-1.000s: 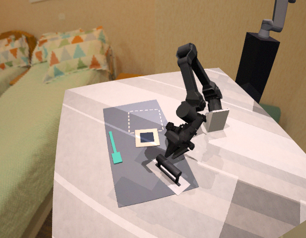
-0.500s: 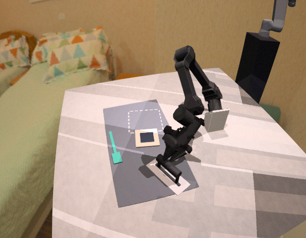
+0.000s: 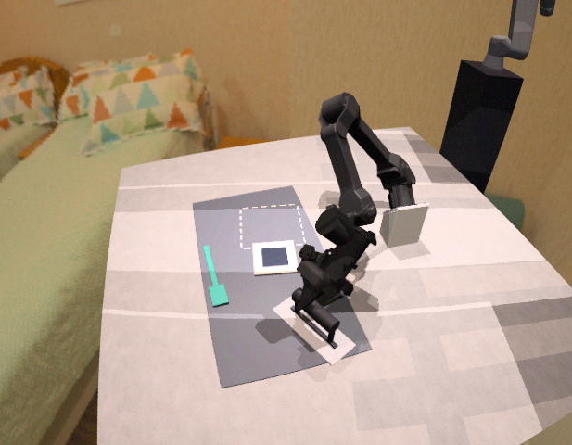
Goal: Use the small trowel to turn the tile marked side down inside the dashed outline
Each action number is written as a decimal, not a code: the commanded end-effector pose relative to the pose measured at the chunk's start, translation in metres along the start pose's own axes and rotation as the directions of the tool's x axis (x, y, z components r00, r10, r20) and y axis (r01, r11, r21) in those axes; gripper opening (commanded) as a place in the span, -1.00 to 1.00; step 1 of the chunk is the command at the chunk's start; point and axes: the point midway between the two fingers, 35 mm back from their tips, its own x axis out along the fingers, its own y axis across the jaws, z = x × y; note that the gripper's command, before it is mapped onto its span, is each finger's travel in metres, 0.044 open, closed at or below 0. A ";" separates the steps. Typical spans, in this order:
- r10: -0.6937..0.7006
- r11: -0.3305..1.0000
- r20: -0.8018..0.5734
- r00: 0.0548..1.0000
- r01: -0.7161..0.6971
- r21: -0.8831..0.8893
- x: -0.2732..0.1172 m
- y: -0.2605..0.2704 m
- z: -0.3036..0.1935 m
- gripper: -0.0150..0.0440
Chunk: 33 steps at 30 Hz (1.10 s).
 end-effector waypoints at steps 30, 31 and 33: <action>0.013 1.000 0.001 1.000 -0.013 0.001 0.019 0.001 0.001 -0.26; 0.013 1.000 0.001 1.000 -0.013 0.001 0.019 0.001 0.001 -0.28; 0.013 1.000 0.001 1.000 -0.013 0.001 0.019 0.001 0.001 -0.33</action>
